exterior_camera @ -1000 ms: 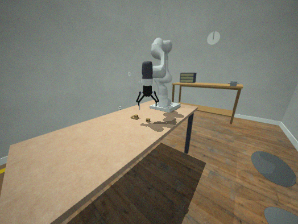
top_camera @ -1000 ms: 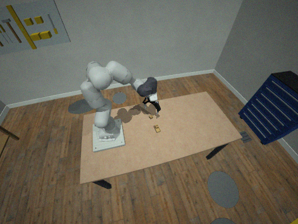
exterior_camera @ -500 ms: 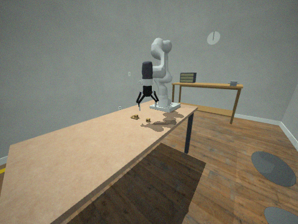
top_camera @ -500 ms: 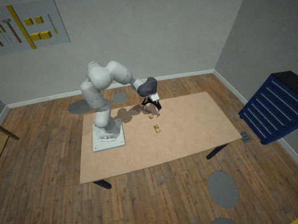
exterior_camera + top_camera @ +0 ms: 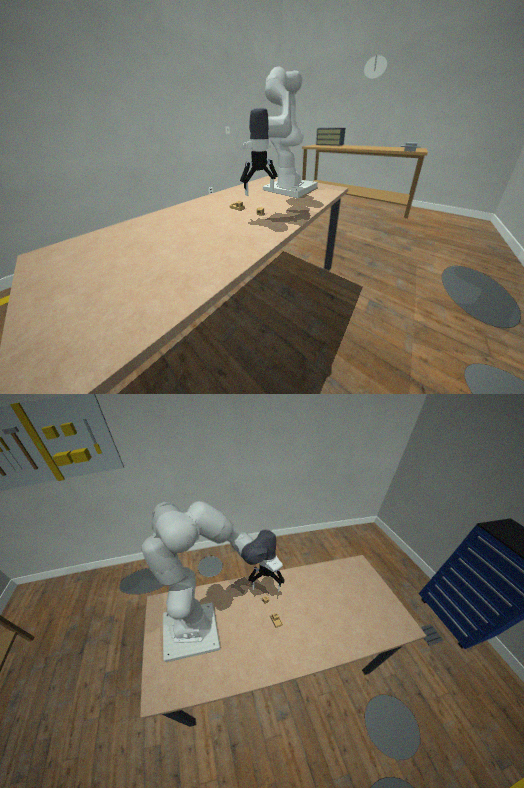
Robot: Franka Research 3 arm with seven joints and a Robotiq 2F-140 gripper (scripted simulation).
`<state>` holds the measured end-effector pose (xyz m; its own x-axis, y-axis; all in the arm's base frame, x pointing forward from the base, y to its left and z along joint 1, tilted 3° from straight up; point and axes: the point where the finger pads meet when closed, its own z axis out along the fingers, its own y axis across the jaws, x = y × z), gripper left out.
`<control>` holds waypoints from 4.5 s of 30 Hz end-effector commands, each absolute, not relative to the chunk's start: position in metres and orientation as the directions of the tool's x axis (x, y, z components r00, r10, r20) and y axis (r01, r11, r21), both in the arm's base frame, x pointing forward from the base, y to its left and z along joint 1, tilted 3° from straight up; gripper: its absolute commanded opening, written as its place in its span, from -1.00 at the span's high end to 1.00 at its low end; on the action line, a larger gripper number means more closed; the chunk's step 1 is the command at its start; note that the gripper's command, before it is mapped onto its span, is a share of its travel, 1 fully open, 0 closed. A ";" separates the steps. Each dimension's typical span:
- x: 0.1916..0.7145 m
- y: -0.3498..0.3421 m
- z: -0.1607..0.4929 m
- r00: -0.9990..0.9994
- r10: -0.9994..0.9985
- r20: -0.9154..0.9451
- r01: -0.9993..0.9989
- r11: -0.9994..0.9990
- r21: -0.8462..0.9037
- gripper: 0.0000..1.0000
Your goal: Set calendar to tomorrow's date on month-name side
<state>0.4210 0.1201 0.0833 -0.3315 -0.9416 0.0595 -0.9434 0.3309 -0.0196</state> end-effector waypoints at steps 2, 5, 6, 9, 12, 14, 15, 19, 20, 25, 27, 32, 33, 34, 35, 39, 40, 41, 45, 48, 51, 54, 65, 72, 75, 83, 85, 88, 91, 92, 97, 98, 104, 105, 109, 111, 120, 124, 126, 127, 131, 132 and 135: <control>0.421 0.120 0.082 -0.166 -0.985 0.047 -0.986 0.166 -0.005 -1.00; 0.421 0.120 0.082 -0.105 -0.993 0.047 -0.994 0.105 -0.002 -1.00; 0.421 0.120 0.082 -0.089 -0.995 0.047 -0.996 0.089 -0.002 -1.00; 0.421 0.120 0.082 -0.047 -0.998 0.047 -0.999 0.048 0.000 -1.00; 0.421 0.120 0.081 0.007 -0.999 0.047 -1.000 -0.007 0.003 -1.00; 0.421 0.120 0.081 0.040 -0.998 0.047 -0.999 -0.039 0.005 -1.00; 0.421 0.120 0.081 0.056 -0.997 0.047 -0.998 -0.056 0.005 -1.00; 0.421 0.120 0.081 0.112 -0.993 0.046 -0.994 -0.111 0.008 -1.00; 0.421 0.120 0.081 0.127 -0.991 0.046 -0.992 -0.127 0.009 -1.00; 0.421 0.120 0.080 0.204 -0.978 0.045 -0.979 -0.204 0.012 -1.00; 0.421 0.120 0.080 0.238 -0.970 0.045 -0.971 -0.238 0.014 -1.00; 0.421 0.120 0.080 0.283 -0.958 0.044 -0.959 -0.282 0.016 -1.00; 0.421 0.120 0.080 0.283 -0.958 0.044 -0.959 -0.282 0.016 0.42; 0.421 0.120 0.080 0.283 -0.958 0.044 -0.959 -0.282 0.016 0.42; 0.421 0.120 0.080 0.283 -0.958 0.044 -0.959 -0.282 0.016 0.42; 0.421 0.120 0.080 0.283 -0.958 0.044 -0.959 -0.282 0.016 0.42; 0.421 0.120 0.080 0.283 -0.958 0.044 -0.959 -0.282 0.016 0.42; 0.421 0.120 0.080 0.283 -0.958 0.044 -0.959 -0.282 0.016 0.42; 0.421 0.120 0.080 0.283 -0.958 0.044 -0.959 -0.282 0.016 0.42; 0.421 0.120 0.080 0.283 -0.958 0.044 -0.959 -0.282 0.016 0.42; 0.421 0.120 0.080 0.283 -0.958 0.044 -0.959 -0.282 0.016 0.42; 0.421 0.120 0.080 0.283 -0.958 0.044 -0.959 -0.282 0.016 0.42; 0.421 0.120 0.080 0.283 -0.958 0.044 -0.959 -0.282 0.016 0.42; 0.421 0.120 0.080 0.283 -0.958 0.044 -0.959 -0.282 0.016 0.42; 0.421 0.120 0.079 0.283 -0.958 0.044 -0.959 -0.282 0.016 0.42; 0.421 0.120 0.074 0.283 -0.958 0.044 -0.959 -0.282 0.016 0.42; 0.421 0.120 0.073 0.283 -0.958 0.044 -0.959 -0.282 0.016 0.42; 0.421 0.120 0.071 0.283 -0.958 0.044 -0.959 -0.282 0.016 0.42; 0.421 0.120 0.067 0.283 -0.958 0.044 -0.959 -0.282 0.016 0.42; 0.421 0.119 0.066 0.283 -0.958 0.044 -0.959 -0.282 0.016 0.42; 0.421 0.119 0.058 0.283 -0.958 0.044 -0.959 -0.282 0.016 0.42; 0.421 0.119 0.056 0.283 -0.958 0.044 -0.959 -0.282 0.016 0.42; 0.421 0.118 0.050 0.283 -0.958 0.044 -0.959 -0.282 0.016 0.42; 0.421 0.118 0.048 0.283 -0.958 0.044 -0.959 -0.282 0.016 0.42; 0.421 0.118 0.043 0.283 -0.958 0.044 -0.959 -0.282 0.016 0.42; 0.421 0.118 0.040 0.283 -0.958 0.044 -0.959 -0.282 0.016 0.42; 0.421 0.117 0.033 0.283 -0.958 0.044 -0.959 -0.282 0.016 0.42; 0.421 0.117 0.030 0.283 -0.958 0.044 -0.959 -0.282 0.016 0.42; 0.421 0.117 0.030 0.283 -0.958 0.044 -0.959 -0.282 0.016 0.42; 0.421 0.117 0.029 0.283 -0.958 0.044 -0.959 -0.282 0.016 0.42; 0.421 0.117 0.029 0.283 -0.958 0.044 -0.959 -0.282 0.016 0.42; 0.421 0.117 0.029 0.283 -0.958 0.044 -0.959 -0.282 0.016 0.42; 0.421 0.117 0.029 0.283 -0.958 0.044 -0.959 -0.282 0.016 0.42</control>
